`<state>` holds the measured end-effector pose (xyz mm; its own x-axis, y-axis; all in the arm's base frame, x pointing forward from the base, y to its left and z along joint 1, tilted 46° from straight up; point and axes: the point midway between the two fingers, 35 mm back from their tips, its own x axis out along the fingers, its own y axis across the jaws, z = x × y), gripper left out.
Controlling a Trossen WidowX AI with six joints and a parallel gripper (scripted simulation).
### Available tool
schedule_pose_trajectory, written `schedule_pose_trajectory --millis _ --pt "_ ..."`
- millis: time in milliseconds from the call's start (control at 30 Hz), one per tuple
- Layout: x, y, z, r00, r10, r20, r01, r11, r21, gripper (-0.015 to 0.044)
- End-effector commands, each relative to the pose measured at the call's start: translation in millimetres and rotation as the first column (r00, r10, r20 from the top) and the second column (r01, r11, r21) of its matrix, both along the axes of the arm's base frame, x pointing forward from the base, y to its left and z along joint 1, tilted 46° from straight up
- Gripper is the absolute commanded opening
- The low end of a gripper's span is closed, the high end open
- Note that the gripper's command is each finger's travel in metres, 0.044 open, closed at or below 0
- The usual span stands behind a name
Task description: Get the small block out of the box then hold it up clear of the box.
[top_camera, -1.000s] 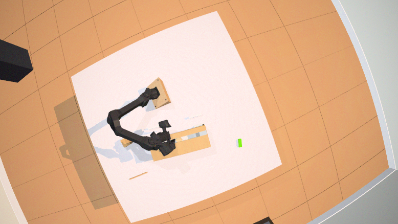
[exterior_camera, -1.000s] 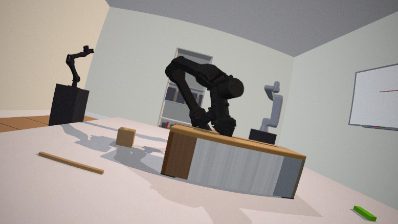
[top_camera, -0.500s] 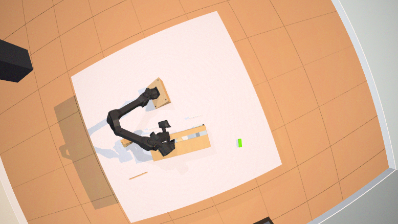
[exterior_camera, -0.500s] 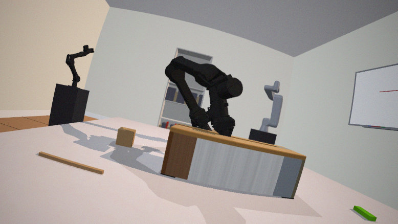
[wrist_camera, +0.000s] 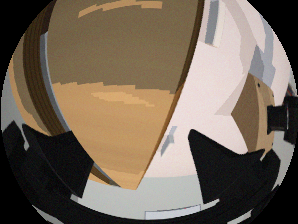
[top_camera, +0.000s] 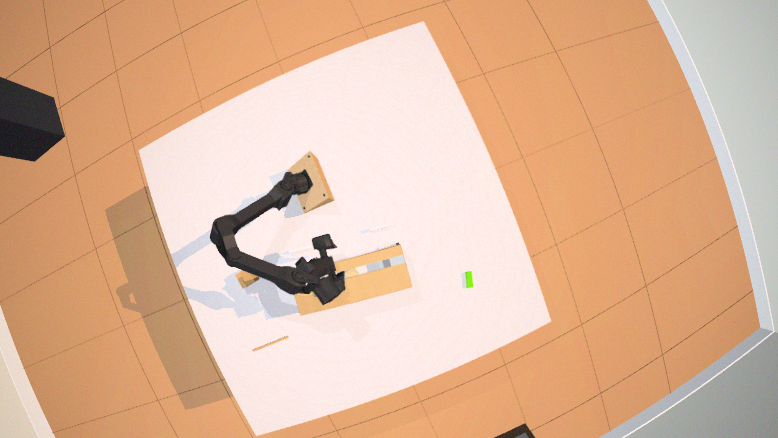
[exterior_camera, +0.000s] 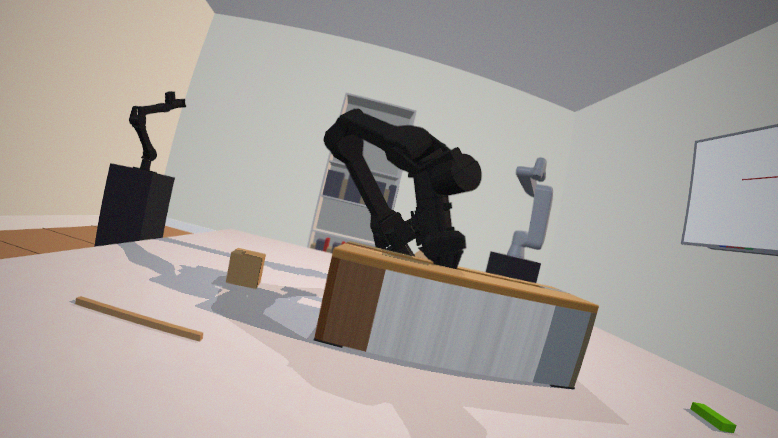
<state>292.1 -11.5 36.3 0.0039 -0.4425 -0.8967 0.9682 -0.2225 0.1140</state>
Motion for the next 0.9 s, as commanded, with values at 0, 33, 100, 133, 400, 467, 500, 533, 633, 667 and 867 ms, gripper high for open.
schedule_pose_trajectory --millis 0,33,100,133,400,467,500,533,633,667,867 --pt "1.7 3.9 -3.1 1.000 -0.003 0.004 0.002 1.000 0.006 0.0400" --pt "1.9 4.6 -3.8 1.000 -0.003 0.004 0.002 1.000 0.006 0.0400" --pt "2.4 5.9 -5.2 1.000 -0.003 0.004 0.002 1.000 0.006 0.0400" --pt "2.6 6.6 -5.9 1.000 -0.003 0.004 0.002 1.000 0.006 0.0400" --pt "4.5 12.0 -11.5 1.000 -0.003 0.004 0.002 1.000 0.007 0.0400" --pt "4.6 12.1 -11.6 1.000 -0.003 0.004 0.002 1.000 0.007 0.0400" --pt "4.2 10.9 -10.3 1.000 -0.003 0.004 0.002 1.000 0.007 0.0400" --pt "3.8 9.5 -8.8 1.000 -0.003 0.004 0.002 1.000 0.006 0.0400" --pt "2.5 5.6 -4.9 1.000 -0.003 0.004 0.002 1.000 0.006 0.0400" --pt "2.5 5.6 -4.9 1.000 -0.003 0.004 0.002 1.000 0.006 0.0400" --pt "2.6 5.8 -5.0 1.000 -0.003 0.004 0.002 1.000 0.006 0.0400"
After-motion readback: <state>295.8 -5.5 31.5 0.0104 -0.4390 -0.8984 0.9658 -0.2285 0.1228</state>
